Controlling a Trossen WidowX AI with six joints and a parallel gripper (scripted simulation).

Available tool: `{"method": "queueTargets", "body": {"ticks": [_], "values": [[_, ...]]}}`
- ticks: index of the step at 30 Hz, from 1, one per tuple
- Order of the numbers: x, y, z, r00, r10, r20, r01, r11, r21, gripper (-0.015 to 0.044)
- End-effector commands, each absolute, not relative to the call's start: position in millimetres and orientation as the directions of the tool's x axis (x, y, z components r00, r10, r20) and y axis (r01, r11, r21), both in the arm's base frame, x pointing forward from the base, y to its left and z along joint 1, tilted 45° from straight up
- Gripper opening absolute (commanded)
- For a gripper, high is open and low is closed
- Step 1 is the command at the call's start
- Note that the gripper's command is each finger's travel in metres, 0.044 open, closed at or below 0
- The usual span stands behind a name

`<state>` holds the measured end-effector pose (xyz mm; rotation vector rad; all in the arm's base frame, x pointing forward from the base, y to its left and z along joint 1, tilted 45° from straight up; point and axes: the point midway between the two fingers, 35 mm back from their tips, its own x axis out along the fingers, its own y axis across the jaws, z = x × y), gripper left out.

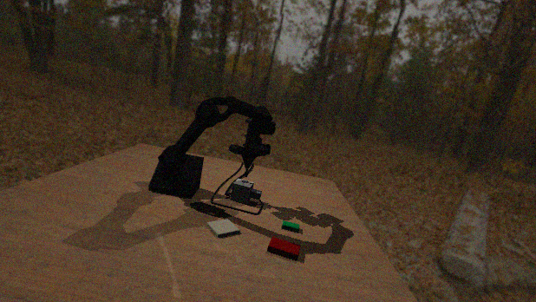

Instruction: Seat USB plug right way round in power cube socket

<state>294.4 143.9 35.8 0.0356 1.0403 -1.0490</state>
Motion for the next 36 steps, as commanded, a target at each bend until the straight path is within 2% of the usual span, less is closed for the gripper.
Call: {"method": "queueTargets", "body": {"ticks": [1,19,36], "values": [[294.5,144.1,35.5,0.094,-0.690,-0.717,0.655,0.586,-0.478,0.0000],[294.5,144.1,35.6,0.094,-0.690,-0.717,0.243,0.715,-0.656,0.0000],[294.5,144.1,35.6,0.094,-0.690,-0.717,-0.196,0.694,-0.693,0.0000]]}}
